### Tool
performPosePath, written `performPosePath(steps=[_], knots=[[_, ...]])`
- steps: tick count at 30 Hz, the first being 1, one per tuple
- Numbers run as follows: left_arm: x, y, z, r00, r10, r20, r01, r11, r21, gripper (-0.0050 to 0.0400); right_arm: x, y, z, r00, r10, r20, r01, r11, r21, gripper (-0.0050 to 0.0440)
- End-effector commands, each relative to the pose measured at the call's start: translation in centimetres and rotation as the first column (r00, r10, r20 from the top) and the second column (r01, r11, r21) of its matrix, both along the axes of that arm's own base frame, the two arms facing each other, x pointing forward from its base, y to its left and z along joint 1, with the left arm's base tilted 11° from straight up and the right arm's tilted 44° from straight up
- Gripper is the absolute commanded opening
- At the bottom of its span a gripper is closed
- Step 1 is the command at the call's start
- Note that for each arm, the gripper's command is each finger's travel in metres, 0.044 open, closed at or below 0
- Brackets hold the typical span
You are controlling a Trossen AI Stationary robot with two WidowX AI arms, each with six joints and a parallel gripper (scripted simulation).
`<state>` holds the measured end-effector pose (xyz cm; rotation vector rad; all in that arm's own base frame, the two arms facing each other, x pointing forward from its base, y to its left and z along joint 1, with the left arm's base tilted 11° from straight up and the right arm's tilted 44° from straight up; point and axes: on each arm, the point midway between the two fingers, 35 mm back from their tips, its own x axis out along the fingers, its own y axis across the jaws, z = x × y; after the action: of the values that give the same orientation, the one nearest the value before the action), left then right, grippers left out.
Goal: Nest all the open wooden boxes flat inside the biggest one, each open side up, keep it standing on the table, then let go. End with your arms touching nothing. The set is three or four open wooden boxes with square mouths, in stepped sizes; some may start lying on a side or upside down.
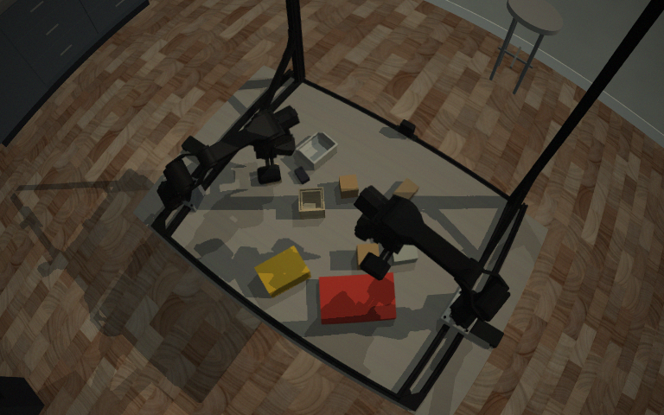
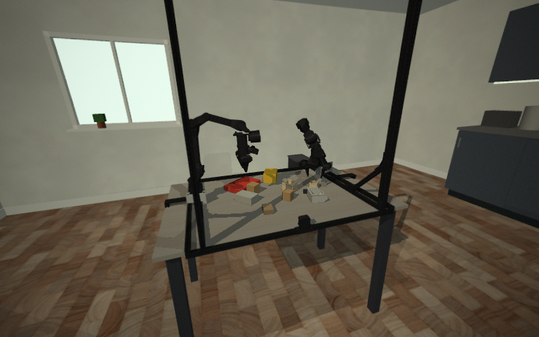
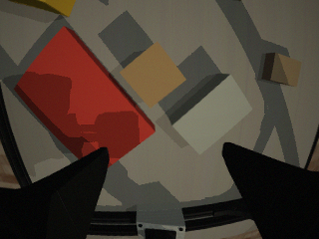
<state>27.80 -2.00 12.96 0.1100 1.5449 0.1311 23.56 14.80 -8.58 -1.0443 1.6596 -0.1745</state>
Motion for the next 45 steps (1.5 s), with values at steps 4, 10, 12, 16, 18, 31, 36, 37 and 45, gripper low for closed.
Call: performPosePath(steps=[4, 10, 12, 16, 18, 31, 36, 37, 45], knots=[[0.0, 0.0, 0.0, 1.000, 0.000, 0.000, 0.000, 1.000, 0.000, 0.0400, 0.0, -0.1, 0.0, 0.999, 0.030, -0.033, -0.029, 1.000, 0.003, 0.0400], [0.0, 0.0, 0.0, 1.000, 0.000, 0.000, 0.000, 1.000, 0.000, 0.0400, 0.0, -1.0, -1.0, 0.999, 0.029, -0.033, -0.029, 1.000, 0.003, 0.0400], [0.0, 0.0, 0.0, 1.000, 0.000, 0.000, 0.000, 1.000, 0.000, 0.0400, 0.0, -1.1, -1.0, 0.999, 0.029, -0.033, -0.029, 1.000, 0.003, 0.0400], [0.0, 0.0, 0.0, 1.000, 0.000, 0.000, 0.000, 1.000, 0.000, 0.0400, 0.0, -1.4, -1.4, 0.999, 0.029, -0.033, -0.029, 1.000, 0.003, 0.0400], [0.0, 0.0, 0.0, 1.000, 0.000, 0.000, 0.000, 1.000, 0.000, 0.0400, 0.0, -1.6, -1.6, 0.999, 0.029, -0.033, -0.029, 1.000, 0.003, 0.0400], [0.0, 0.0, 0.0, 1.000, 0.000, 0.000, 0.000, 1.000, 0.000, 0.0400, 0.0, -2.8, -2.9, 0.999, 0.029, -0.033, -0.029, 1.000, 0.003, 0.0400], [0.0, 0.0, 0.0, 1.000, 0.000, 0.000, 0.000, 1.000, 0.000, 0.0400, 0.0, -3.2, -3.3, 0.999, 0.029, -0.033, -0.029, 1.000, 0.002, 0.0400], [0.0, 0.0, 0.0, 1.000, 0.000, 0.000, 0.000, 1.000, 0.000, 0.0400, 0.0, -3.2, -3.3, 0.999, 0.029, -0.033, -0.029, 1.000, 0.002, 0.0400], [0.0, 0.0, 0.0, 1.000, 0.000, 0.000, 0.000, 1.000, 0.000, 0.0400, 0.0, -3.2, -3.3, 0.999, 0.029, -0.033, -0.029, 1.000, 0.002, 0.0304]])
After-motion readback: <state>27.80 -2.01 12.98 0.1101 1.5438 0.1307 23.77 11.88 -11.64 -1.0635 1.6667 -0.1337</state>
